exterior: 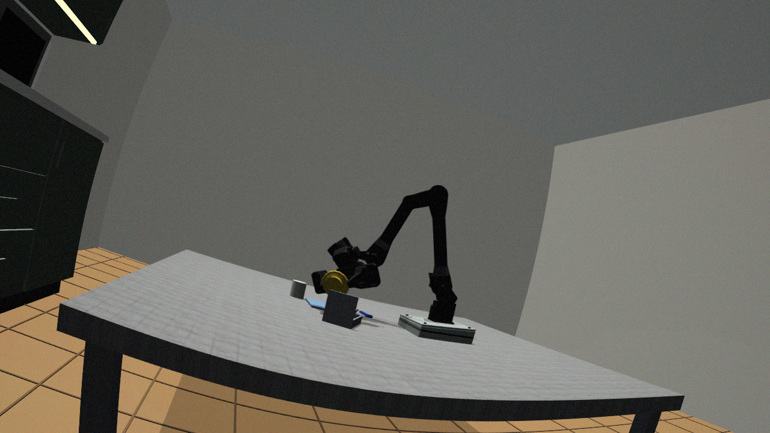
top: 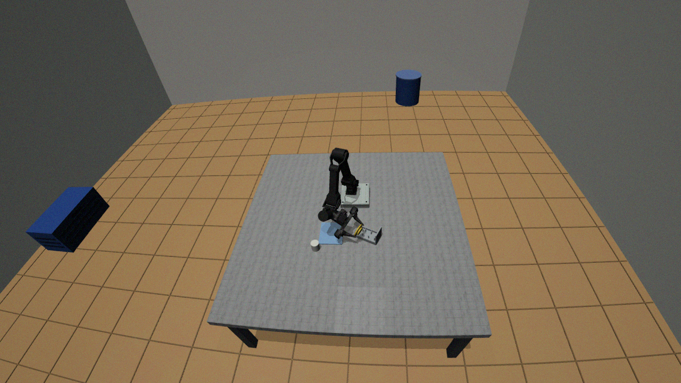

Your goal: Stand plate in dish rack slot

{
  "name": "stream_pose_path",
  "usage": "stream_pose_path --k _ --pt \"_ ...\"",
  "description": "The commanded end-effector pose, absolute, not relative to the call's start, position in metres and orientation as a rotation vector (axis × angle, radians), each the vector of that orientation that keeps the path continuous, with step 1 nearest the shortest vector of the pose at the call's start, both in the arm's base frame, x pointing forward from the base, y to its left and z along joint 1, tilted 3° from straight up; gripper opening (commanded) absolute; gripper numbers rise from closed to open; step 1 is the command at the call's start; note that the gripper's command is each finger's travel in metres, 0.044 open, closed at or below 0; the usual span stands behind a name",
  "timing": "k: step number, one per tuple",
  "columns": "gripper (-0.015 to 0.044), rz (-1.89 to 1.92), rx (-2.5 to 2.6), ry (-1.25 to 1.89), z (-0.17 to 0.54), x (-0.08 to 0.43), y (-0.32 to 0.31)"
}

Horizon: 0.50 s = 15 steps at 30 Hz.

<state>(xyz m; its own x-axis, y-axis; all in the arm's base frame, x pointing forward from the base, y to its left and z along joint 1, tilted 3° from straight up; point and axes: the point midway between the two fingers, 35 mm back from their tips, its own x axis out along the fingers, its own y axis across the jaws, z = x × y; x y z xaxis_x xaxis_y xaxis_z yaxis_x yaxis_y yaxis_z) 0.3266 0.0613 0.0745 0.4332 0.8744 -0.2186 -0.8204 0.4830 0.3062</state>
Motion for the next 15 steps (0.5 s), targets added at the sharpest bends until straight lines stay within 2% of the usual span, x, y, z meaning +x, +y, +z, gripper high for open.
stream_pose_path --k 1,10,15 --pt "0.0000 1.111 0.116 0.264 0.074 0.314 0.060" --pt "0.0000 1.202 -0.016 0.001 0.078 0.278 0.057" --pt "0.0000 1.208 -0.027 -0.019 0.078 0.275 0.057"
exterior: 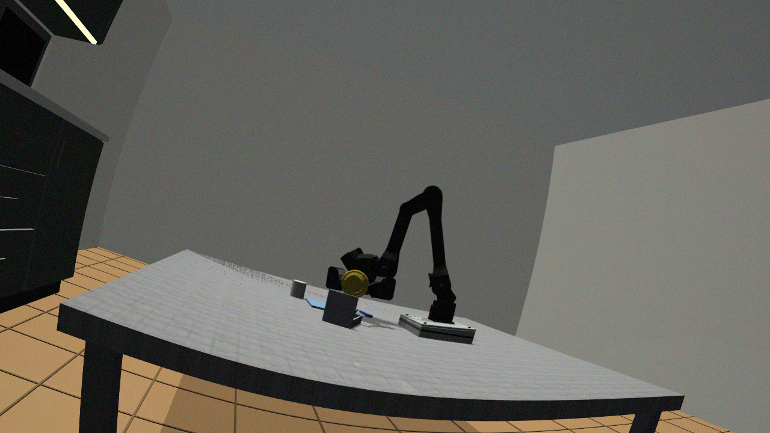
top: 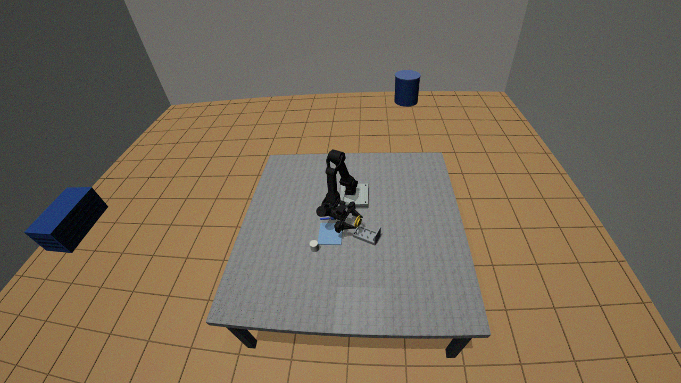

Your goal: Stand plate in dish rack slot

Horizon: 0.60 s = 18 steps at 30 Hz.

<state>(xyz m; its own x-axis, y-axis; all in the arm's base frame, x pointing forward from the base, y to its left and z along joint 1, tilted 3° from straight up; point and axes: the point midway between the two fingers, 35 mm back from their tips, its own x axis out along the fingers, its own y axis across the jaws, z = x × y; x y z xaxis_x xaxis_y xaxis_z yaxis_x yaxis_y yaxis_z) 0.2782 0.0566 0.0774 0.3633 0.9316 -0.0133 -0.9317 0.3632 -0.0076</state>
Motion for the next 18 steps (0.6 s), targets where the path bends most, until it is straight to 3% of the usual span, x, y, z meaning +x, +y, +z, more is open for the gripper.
stream_pose_path --k 1,18 --pt "0.0000 1.208 -0.027 -0.019 0.078 0.275 0.057" --pt "0.0000 1.213 -0.026 0.003 0.066 0.280 0.062"
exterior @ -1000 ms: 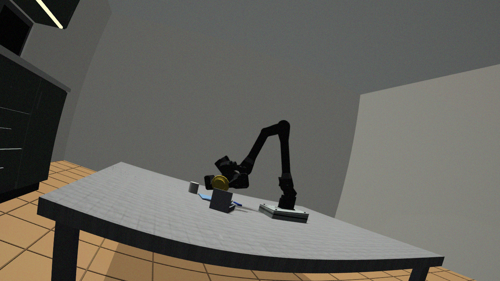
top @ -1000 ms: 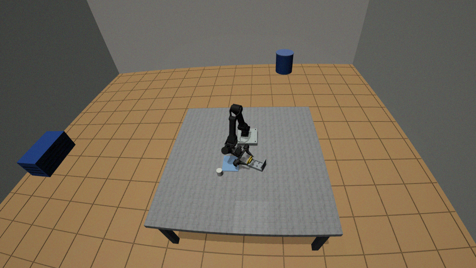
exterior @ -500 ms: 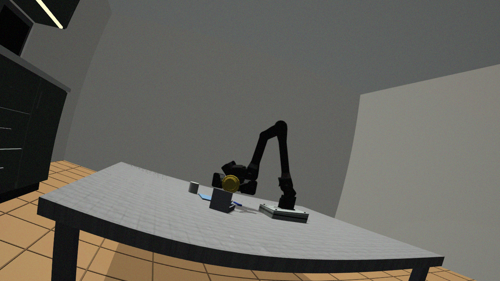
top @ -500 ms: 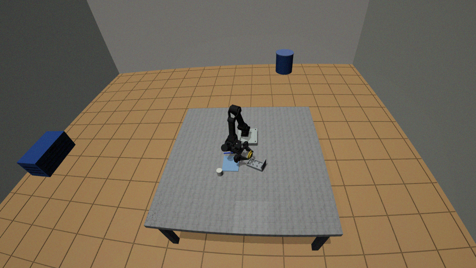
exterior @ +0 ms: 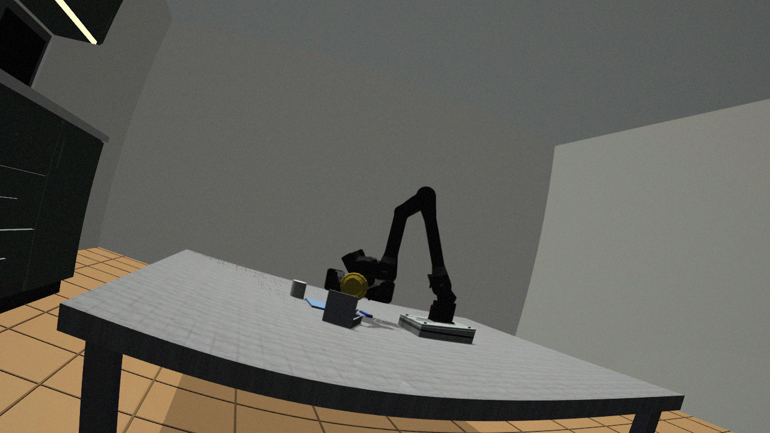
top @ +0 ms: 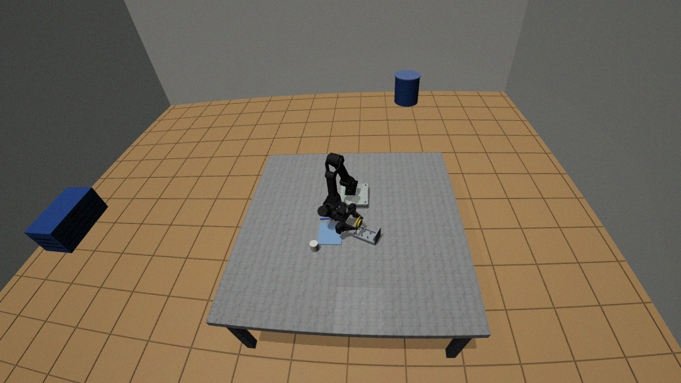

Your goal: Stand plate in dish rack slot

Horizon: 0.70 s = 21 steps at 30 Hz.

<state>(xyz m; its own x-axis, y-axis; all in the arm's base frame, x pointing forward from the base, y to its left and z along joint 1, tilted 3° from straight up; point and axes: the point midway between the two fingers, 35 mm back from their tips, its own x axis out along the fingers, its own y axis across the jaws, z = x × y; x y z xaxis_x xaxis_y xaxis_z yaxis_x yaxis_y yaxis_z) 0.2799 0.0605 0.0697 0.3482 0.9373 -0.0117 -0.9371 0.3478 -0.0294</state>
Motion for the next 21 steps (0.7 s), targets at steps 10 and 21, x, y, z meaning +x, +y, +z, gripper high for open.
stream_pose_path --k 10,21 --pt "0.0000 1.212 -0.034 0.001 0.056 0.283 0.065" --pt "0.0000 1.214 -0.047 -0.011 0.045 0.284 0.069"
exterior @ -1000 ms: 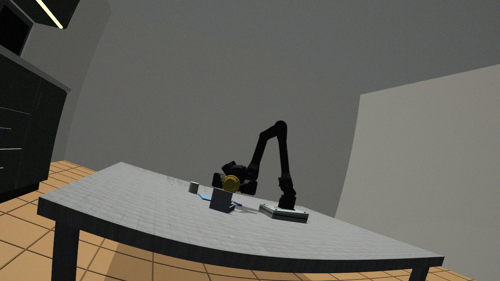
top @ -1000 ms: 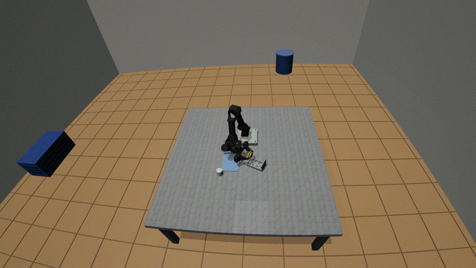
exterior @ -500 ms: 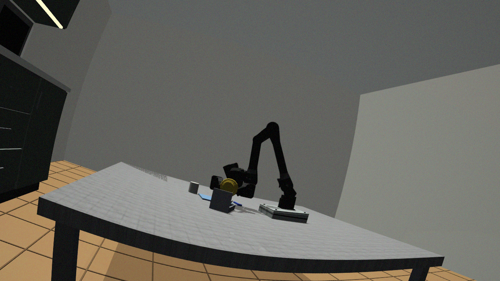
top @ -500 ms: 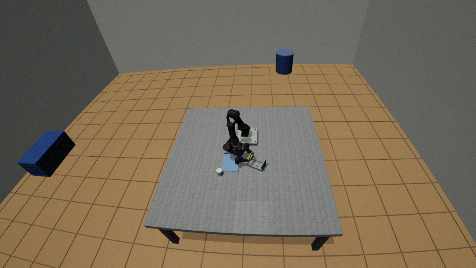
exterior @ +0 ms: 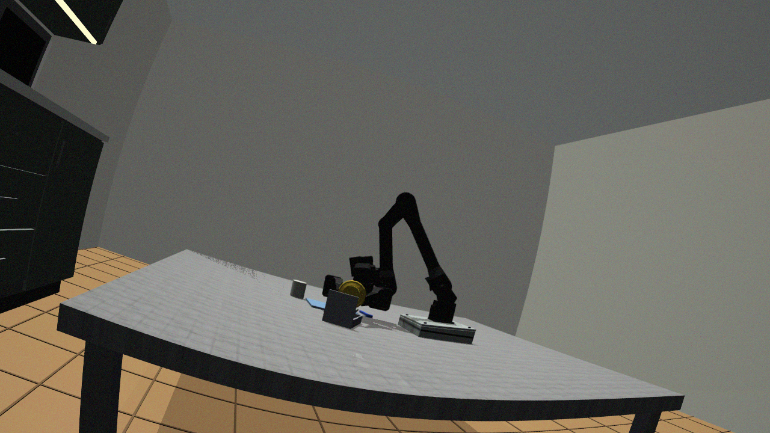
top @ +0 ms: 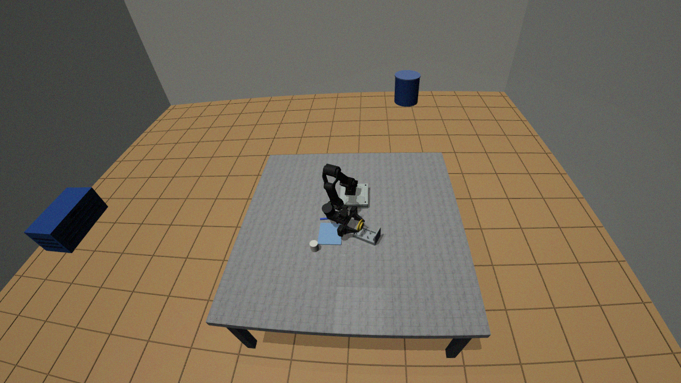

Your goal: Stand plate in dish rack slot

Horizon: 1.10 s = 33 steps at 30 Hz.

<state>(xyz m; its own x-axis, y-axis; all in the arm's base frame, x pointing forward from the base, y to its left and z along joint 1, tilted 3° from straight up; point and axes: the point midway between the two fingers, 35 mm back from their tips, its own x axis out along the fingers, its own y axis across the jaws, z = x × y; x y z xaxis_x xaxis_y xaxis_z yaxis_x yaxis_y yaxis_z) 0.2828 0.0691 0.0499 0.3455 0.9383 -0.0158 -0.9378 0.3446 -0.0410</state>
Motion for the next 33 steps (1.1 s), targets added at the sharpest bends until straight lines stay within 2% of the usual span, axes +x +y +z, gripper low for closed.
stream_pose_path --k 1,18,33 --pt "0.0000 1.215 -0.060 -0.020 0.039 0.284 0.069" --pt "0.0000 1.218 -0.062 -0.022 0.032 0.283 0.070" --pt "0.0394 1.218 -0.068 -0.026 0.032 0.283 0.069"
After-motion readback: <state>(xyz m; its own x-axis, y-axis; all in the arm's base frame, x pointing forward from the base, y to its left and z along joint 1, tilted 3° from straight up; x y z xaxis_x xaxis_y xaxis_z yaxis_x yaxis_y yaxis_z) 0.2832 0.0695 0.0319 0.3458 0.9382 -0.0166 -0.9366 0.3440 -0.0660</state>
